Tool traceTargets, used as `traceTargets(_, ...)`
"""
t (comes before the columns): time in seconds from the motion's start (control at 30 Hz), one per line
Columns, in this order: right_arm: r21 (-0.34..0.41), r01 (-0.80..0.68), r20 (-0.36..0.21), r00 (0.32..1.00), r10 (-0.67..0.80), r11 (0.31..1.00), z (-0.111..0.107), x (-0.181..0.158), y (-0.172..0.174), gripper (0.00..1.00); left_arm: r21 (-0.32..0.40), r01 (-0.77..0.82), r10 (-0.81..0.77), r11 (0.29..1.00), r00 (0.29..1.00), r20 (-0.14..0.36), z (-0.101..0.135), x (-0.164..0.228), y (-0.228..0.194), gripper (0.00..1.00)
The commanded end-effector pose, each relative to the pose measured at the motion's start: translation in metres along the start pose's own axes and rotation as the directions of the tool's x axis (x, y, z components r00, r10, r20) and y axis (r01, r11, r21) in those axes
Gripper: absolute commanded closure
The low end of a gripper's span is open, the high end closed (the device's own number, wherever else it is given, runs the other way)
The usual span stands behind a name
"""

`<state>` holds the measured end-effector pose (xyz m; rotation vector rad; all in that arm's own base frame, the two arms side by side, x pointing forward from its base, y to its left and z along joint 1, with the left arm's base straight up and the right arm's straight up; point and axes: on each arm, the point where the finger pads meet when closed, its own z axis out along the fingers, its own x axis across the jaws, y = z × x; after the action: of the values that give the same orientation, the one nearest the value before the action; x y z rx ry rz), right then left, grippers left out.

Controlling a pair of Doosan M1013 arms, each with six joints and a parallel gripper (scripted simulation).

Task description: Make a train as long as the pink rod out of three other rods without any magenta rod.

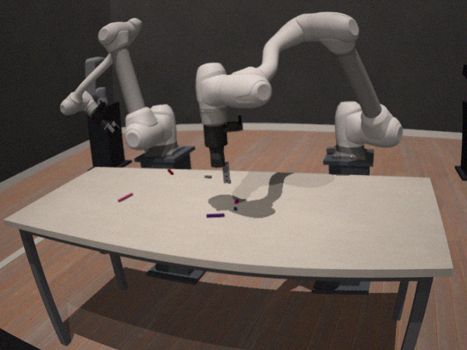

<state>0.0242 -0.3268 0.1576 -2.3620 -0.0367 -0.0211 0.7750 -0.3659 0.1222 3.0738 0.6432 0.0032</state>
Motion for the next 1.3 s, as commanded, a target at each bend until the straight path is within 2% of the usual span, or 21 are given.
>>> traceTargets(0.0, 0.005, 0.003, -0.013, 1.0, -0.003, 1.0, 0.001, 0.001, -0.003, 0.0, 0.001, -0.007, 0.007, 1.0, 1.0, 0.002, 0.002, -0.001, -0.003, 0.76)
traceTargets(0.33, 0.005, 0.003, -0.013, 1.0, -0.003, 1.0, 0.001, 0.001, -0.003, 0.0, 0.002, -0.007, 0.007, 1.0, 1.0, 0.003, 0.017, 0.0, -0.003, 0.76)
traceTargets(0.6, 0.005, 0.003, -0.013, 1.0, -0.003, 1.0, 0.001, 0.001, -0.003, 0.0, 0.002, -0.007, 0.007, 1.0, 1.0, 0.003, 0.05, 0.0, -0.003, 0.76)
traceTargets(0.67, 0.005, 0.003, -0.013, 1.0, -0.003, 1.0, 0.001, 0.001, -0.003, 0.0, 0.002, -0.007, 0.007, 1.0, 1.0, 0.003, 0.05, 0.0, -0.003, 0.76)
traceTargets(0.97, 0.005, 0.003, -0.013, 1.0, -0.003, 1.0, 0.001, 0.001, -0.003, 0.0, 0.002, -0.007, 0.007, 1.0, 1.0, 0.003, 0.084, 0.0, -0.003, 0.76)
traceTargets(1.27, 0.005, 0.003, -0.013, 1.0, -0.003, 1.0, 0.001, 0.001, -0.003, 0.0, 0.001, -0.007, 0.007, 1.0, 1.0, 0.003, 0.091, 0.0, -0.003, 0.76)
